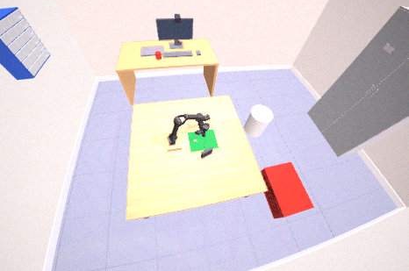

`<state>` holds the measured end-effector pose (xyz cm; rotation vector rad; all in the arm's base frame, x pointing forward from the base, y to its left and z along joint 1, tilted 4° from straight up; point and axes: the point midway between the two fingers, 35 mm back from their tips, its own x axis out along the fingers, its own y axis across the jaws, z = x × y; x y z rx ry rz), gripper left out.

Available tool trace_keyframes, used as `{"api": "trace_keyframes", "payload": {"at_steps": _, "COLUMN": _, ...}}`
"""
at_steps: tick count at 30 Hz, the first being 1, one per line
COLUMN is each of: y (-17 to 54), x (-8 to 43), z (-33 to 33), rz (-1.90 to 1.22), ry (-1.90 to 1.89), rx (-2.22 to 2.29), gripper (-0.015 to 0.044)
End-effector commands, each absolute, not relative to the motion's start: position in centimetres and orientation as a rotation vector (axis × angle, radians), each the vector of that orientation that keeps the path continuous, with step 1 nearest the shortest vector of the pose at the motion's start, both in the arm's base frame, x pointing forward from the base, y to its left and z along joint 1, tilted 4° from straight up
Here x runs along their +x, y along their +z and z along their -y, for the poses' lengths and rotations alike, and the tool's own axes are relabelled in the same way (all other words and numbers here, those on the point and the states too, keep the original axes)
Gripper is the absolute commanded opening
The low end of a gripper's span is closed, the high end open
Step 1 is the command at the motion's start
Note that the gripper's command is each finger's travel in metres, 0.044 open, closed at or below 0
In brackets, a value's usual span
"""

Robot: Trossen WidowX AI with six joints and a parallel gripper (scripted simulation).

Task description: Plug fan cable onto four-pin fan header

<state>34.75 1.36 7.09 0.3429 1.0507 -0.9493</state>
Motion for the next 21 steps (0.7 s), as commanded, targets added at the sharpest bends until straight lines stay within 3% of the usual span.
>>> {"api": "trace_keyframes", "payload": {"at_steps": 1, "y": 6.82, "x": 34.75, "z": -1.34, "rz": -0.992, "ry": -0.967, "rx": 0.311, "gripper": 0.0}}
{"api": "trace_keyframes", "payload": {"at_steps": 21, "y": 6.32, "x": 34.54, "z": -1.89, "rz": -0.727, "ry": -0.996, "rx": 0.18, "gripper": 0.0}}
